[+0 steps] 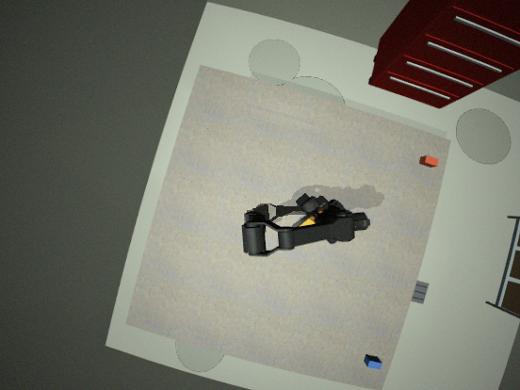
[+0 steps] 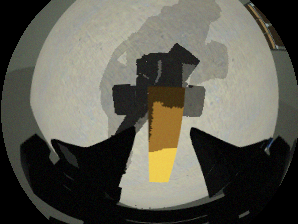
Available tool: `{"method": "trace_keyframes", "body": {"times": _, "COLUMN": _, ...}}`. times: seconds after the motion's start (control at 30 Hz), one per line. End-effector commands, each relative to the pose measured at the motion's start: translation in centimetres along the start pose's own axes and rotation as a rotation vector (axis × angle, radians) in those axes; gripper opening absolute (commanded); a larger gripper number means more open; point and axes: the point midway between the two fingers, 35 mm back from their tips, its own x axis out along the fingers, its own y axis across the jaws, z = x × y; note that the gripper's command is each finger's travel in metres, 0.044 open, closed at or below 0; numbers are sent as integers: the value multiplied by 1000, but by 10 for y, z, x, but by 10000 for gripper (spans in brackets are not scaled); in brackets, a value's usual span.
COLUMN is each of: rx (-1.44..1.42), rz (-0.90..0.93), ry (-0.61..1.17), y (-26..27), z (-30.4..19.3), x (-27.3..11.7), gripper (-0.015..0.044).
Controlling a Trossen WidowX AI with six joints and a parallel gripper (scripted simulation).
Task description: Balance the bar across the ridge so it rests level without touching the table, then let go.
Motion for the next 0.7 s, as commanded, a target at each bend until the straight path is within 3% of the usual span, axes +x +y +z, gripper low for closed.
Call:
{"method": "trace_keyframes", "body": {"times": 0.0, "rx": 0, "rz": -1, "ry": 0, "y": 0, "z": 0, "x": 0, "gripper": 421}}
{"method": "trace_keyframes", "body": {"times": 0.17, "rx": 0, "rz": -1, "ry": 0, "y": -1, "z": 1, "x": -7, "gripper": 440}}
{"method": "trace_keyframes", "body": {"times": 0.47, "rx": 0, "rz": -2, "ry": -2, "y": 0, "z": 0, "x": -98, "gripper": 440}}
{"method": "trace_keyframes", "body": {"times": 0.67, "rx": 0, "rz": -2, "ry": -2, "y": 0, "z": 0, "x": -100, "gripper": 440}}
